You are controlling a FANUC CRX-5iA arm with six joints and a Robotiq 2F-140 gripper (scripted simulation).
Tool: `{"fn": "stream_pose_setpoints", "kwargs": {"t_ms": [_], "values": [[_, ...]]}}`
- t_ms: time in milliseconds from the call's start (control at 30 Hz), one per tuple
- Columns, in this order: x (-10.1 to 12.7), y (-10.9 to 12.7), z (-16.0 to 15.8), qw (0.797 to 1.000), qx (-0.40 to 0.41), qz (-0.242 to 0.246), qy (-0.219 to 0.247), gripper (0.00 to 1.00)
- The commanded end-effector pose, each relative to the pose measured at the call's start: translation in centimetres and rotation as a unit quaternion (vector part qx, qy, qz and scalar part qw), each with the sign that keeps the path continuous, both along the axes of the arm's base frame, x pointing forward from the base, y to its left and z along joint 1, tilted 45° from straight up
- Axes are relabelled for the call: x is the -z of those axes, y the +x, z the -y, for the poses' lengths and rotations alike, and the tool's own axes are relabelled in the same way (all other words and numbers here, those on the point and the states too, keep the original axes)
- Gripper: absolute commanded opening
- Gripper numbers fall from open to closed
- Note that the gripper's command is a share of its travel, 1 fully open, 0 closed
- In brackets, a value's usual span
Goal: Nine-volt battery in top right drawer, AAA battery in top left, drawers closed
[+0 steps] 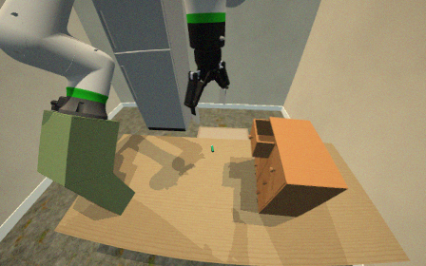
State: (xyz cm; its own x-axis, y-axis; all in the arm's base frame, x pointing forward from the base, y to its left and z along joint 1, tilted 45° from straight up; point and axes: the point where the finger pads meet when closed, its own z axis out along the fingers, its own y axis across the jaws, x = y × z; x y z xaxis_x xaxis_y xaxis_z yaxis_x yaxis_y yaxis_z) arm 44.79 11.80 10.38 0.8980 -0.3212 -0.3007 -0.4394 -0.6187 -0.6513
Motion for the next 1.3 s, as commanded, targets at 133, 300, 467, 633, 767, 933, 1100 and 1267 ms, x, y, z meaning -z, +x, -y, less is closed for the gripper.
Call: {"fn": "stream_pose_setpoints", "kwargs": {"t_ms": [133, 300, 467, 633, 767, 933, 1100, 1267], "values": [[-0.1, -2.0, -0.4, 0.974, 0.160, -0.162, 0.003, 1.00], [-0.1, -3.6, -0.8, 0.944, 0.232, -0.236, 0.012, 1.00], [-0.1, -5.0, -1.0, 0.900, 0.305, -0.312, 0.020, 1.00], [0.0, -6.0, -1.2, 0.855, 0.360, -0.372, 0.027, 1.00], [0.0, -6.5, -1.3, 0.795, 0.420, -0.436, 0.033, 1.00], [0.1, -7.1, -1.4, 0.721, 0.479, -0.499, 0.039, 1.00], [0.1, -7.3, -1.5, 0.638, 0.532, -0.556, 0.042, 1.00], [0.1, -7.4, -1.5, 0.548, 0.578, -0.604, 0.043, 1.00]]}}
